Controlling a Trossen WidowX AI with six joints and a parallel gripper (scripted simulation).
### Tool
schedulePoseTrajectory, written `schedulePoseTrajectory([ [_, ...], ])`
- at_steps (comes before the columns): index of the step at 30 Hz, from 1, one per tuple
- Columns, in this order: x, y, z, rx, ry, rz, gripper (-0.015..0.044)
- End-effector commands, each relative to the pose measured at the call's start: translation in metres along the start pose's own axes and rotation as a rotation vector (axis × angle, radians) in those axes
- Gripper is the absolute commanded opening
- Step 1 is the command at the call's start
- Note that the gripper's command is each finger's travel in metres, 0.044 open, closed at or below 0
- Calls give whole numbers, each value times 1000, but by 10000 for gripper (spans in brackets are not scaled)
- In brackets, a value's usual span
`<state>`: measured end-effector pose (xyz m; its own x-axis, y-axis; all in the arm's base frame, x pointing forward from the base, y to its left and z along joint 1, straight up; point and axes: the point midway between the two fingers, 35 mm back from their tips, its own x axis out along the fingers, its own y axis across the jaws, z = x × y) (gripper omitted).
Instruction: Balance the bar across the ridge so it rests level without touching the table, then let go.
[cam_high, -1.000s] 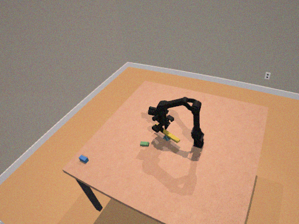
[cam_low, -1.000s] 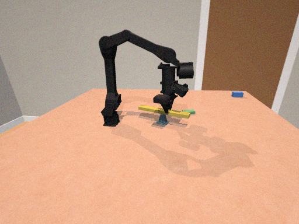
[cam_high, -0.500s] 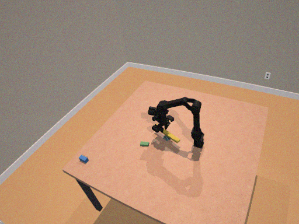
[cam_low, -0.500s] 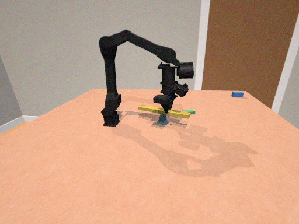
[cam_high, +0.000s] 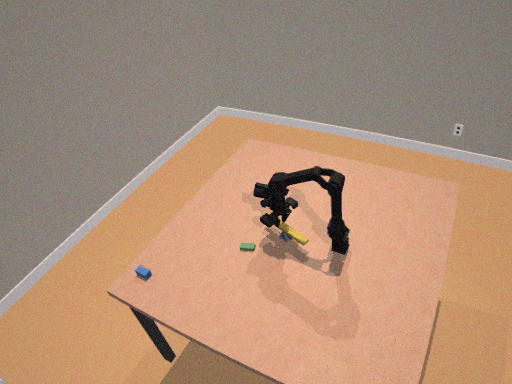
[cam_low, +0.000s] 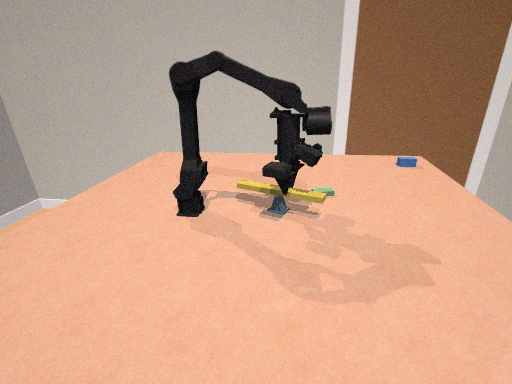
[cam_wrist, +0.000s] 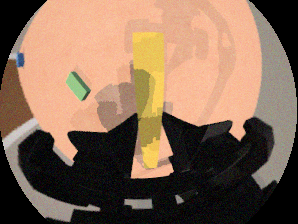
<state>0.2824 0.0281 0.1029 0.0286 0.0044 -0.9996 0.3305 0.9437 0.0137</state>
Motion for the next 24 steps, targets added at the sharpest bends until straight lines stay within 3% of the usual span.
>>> schedulePoseTrajectory([
  [1,2,0,0,4,5,-4,0],
  [24,0,0,0,0,0,0,0],
])
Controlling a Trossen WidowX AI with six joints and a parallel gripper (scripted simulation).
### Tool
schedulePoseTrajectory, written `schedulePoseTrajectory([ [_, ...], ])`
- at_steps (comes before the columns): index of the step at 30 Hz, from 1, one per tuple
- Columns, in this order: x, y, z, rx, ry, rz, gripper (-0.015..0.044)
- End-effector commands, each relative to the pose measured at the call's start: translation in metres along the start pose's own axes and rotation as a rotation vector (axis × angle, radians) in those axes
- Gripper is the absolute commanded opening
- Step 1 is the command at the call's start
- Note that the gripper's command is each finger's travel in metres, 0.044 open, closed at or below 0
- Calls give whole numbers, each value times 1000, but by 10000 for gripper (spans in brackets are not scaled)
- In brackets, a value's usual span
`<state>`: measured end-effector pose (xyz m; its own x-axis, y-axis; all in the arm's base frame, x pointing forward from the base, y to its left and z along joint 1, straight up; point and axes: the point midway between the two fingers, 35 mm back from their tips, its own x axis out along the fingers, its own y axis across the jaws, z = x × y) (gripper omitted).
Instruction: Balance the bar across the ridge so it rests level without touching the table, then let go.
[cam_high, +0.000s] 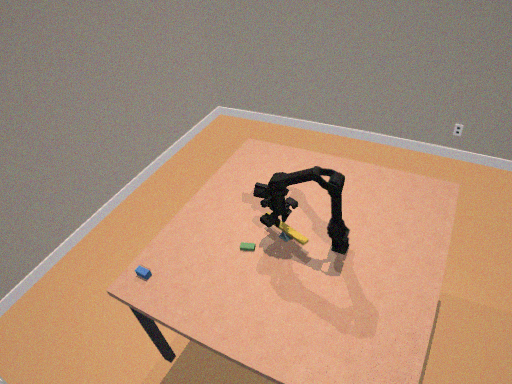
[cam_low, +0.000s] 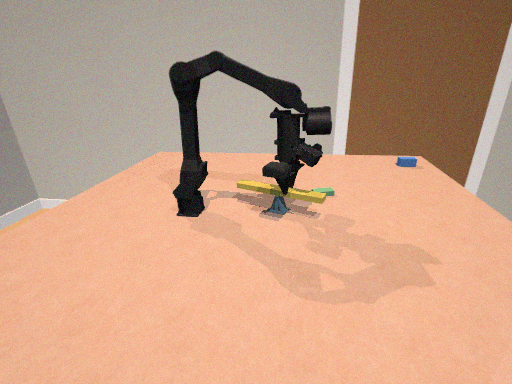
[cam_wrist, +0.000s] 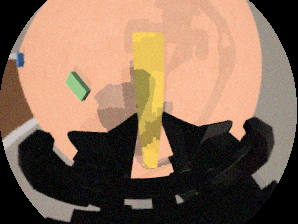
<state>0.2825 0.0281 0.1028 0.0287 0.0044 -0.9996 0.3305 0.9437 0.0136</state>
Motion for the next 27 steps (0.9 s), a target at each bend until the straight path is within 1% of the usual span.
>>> schedulePoseTrajectory([
  [1,0,0,0,0,0,0,0],
  [9,0,0,0,0,0,0,0],
  [15,0,0,0,0,0,0,157],
  [16,0,0,0,0,0,0,167],
  [27,0,0,0,0,0,0,167],
])
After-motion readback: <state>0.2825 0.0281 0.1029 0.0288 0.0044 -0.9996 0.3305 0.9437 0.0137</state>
